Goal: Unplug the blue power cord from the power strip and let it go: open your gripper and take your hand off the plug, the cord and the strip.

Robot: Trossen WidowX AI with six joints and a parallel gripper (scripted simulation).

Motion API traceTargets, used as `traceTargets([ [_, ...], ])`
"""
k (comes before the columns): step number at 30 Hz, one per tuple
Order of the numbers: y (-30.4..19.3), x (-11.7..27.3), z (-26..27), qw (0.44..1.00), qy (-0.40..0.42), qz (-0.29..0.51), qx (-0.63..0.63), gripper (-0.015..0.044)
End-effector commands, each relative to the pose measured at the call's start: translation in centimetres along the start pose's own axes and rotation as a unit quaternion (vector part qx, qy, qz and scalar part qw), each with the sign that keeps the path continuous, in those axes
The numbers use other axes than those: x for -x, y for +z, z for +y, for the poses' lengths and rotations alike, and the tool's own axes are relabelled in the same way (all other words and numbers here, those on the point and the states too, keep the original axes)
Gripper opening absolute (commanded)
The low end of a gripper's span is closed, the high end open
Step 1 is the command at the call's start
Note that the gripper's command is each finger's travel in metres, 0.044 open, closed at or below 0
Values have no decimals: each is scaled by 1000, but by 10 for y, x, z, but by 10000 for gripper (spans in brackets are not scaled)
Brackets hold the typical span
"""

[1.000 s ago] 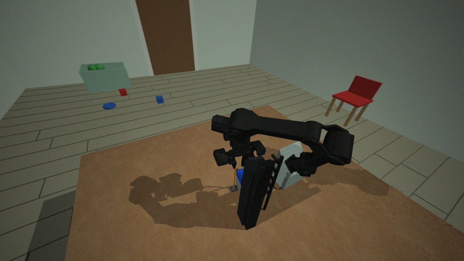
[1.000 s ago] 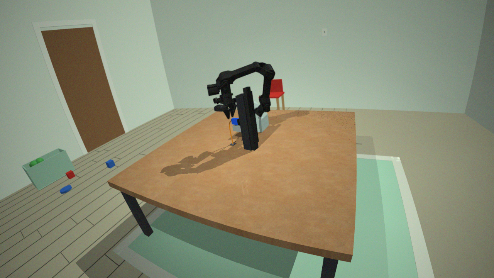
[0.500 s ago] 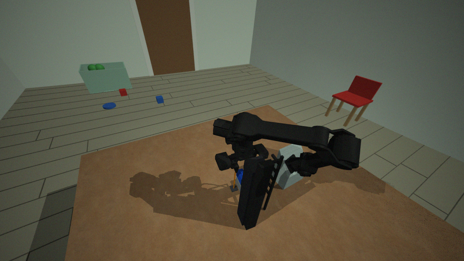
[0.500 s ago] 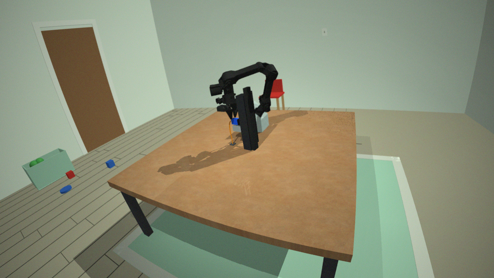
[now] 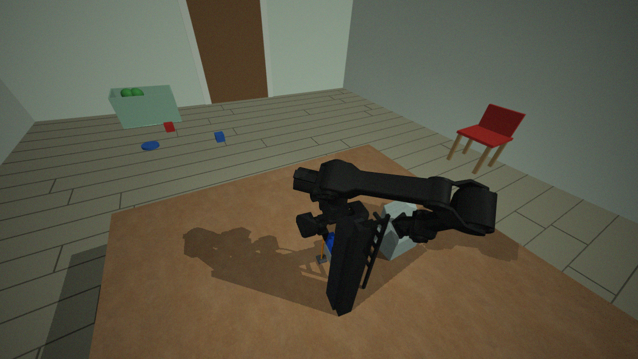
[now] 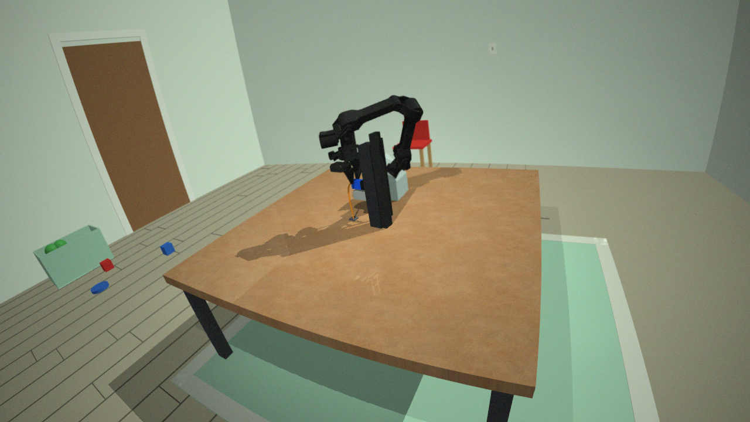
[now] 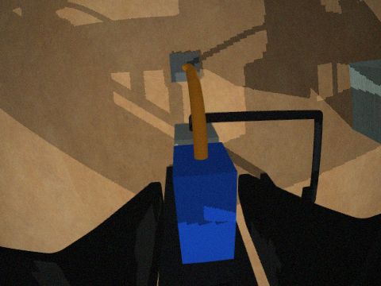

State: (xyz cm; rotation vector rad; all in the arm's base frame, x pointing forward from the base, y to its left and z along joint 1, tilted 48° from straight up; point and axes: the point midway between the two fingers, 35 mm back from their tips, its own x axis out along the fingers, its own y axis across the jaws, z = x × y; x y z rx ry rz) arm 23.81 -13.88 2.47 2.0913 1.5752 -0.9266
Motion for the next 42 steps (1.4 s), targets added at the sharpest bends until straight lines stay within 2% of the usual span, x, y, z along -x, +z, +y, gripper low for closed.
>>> traceTargets([
  [1, -1, -3, -1, 1000, -1, 3, -4, 160],
  [3, -1, -3, -1, 1000, -1, 3, -4, 160],
  [6, 0, -1, 0, 1000, 0, 0, 0, 81],
  [15, 0, -1, 0, 1000, 0, 0, 0, 21],
  [16, 0, -1, 0, 1000, 0, 0, 0, 0],
  [42, 39, 3, 1, 1000, 0, -1, -2, 0],
])
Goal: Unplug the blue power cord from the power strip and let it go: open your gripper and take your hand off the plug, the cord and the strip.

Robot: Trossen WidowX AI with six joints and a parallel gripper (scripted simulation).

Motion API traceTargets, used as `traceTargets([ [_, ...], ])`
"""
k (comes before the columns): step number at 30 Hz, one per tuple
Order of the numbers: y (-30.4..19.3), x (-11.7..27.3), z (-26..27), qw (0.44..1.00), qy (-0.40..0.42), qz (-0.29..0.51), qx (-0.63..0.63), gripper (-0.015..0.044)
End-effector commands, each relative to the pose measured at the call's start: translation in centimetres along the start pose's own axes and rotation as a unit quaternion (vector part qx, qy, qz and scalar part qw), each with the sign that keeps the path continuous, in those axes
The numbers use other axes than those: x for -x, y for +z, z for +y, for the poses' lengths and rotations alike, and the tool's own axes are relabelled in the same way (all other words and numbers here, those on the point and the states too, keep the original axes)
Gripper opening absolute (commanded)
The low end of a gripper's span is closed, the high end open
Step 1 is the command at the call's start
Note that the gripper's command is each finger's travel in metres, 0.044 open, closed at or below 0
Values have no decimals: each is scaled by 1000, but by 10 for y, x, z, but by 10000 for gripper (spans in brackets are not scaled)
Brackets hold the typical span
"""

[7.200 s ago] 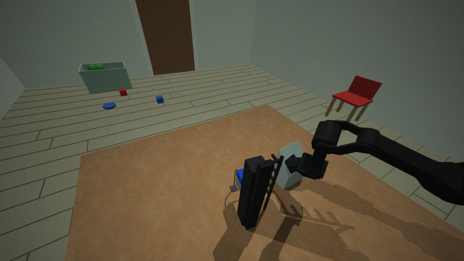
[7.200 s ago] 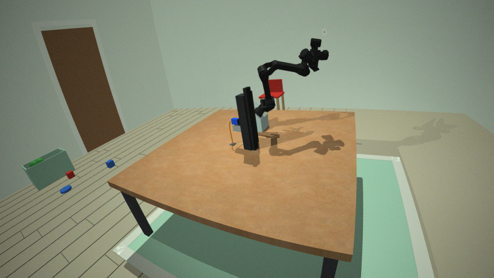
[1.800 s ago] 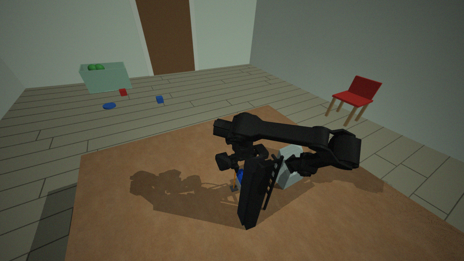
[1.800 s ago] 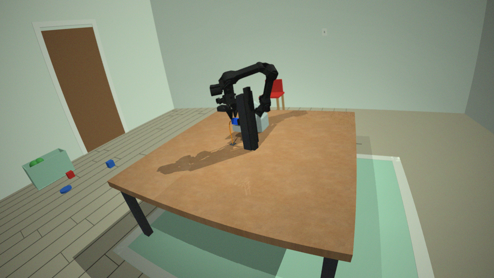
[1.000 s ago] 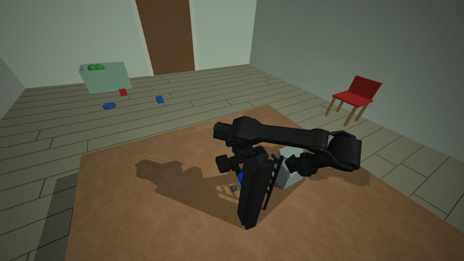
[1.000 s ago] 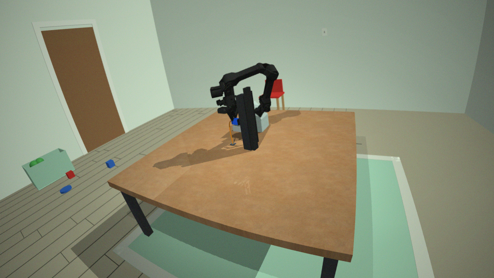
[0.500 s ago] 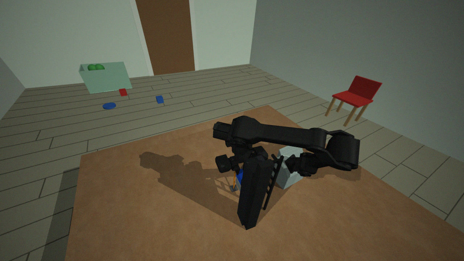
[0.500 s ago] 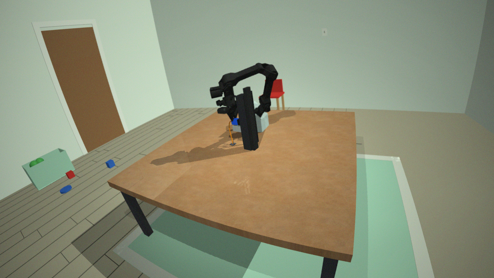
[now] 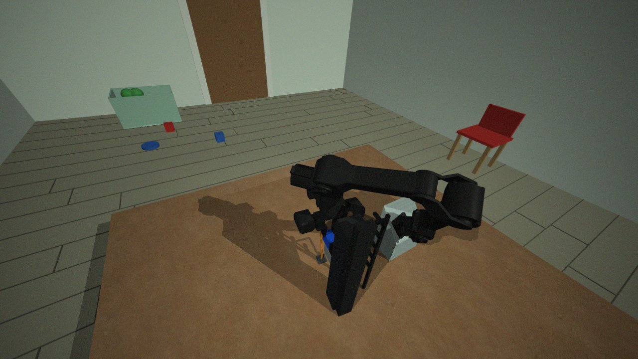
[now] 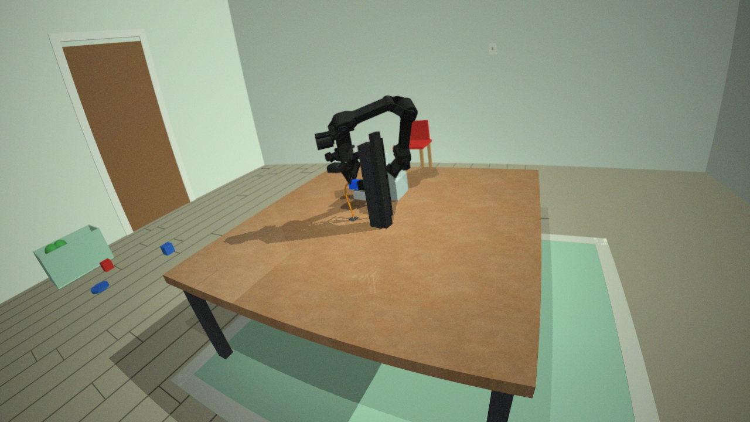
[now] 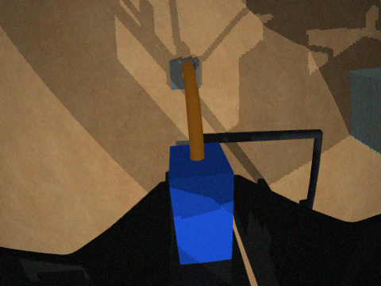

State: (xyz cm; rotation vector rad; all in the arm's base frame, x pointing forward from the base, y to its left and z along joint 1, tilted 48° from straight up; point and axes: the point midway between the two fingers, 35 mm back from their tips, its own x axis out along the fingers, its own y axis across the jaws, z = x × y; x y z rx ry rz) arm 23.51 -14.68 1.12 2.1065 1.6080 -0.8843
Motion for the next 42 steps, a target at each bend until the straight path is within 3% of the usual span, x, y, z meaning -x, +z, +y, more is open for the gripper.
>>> traceTargets([
  [1, 25, 7, 0, 1000, 5, -20, -8, 0],
  [3, 28, 8, 0, 1000, 5, -20, -8, 0],
  [15, 20, 5, 0, 1000, 4, -17, -9, 315],
  [20, 51, 13, 1, 1000, 5, -19, -9, 440],
  [24, 80, 20, -1, 1000, 5, -19, -9, 440],
  [42, 80, 20, -1, 1000, 5, -19, -9, 440],
])
